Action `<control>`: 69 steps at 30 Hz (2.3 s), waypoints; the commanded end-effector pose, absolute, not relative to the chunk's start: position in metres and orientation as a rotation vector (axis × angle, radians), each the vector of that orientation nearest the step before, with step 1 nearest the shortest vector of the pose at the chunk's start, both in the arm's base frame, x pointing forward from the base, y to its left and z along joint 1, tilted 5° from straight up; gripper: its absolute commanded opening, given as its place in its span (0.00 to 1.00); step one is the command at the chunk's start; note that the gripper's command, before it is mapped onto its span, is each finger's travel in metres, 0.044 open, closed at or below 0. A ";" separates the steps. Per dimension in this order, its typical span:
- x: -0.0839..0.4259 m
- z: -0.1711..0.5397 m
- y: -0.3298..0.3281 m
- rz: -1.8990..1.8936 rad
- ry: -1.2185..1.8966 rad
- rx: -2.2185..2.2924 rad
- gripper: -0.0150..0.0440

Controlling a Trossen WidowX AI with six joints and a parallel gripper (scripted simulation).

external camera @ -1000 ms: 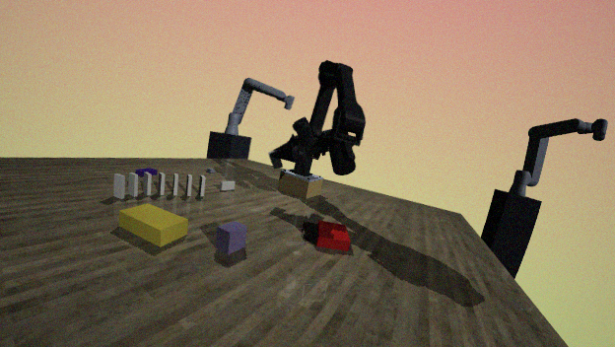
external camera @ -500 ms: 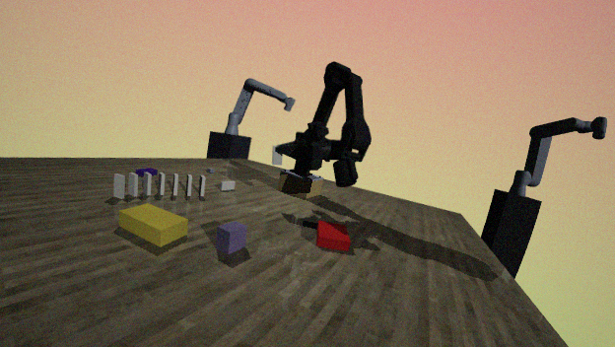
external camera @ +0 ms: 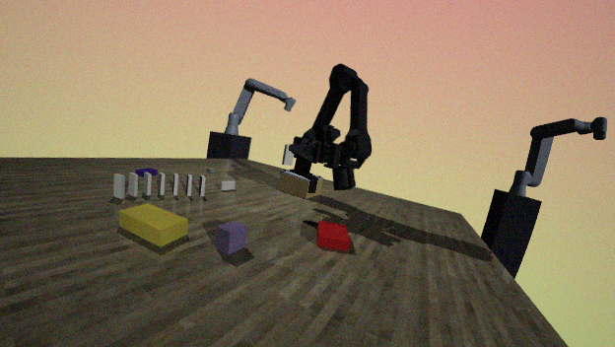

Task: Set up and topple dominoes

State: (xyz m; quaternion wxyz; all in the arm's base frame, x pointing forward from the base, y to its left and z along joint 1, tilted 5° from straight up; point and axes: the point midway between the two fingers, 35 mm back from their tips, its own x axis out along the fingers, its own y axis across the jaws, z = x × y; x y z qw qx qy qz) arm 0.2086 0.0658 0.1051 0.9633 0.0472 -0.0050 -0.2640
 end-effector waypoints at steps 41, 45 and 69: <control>0.211 0.041 0.068 -0.523 -0.007 0.091 0.30; 0.211 0.032 0.068 -0.523 -0.006 0.092 0.30; 0.215 -0.002 0.072 -0.522 -0.005 0.093 0.30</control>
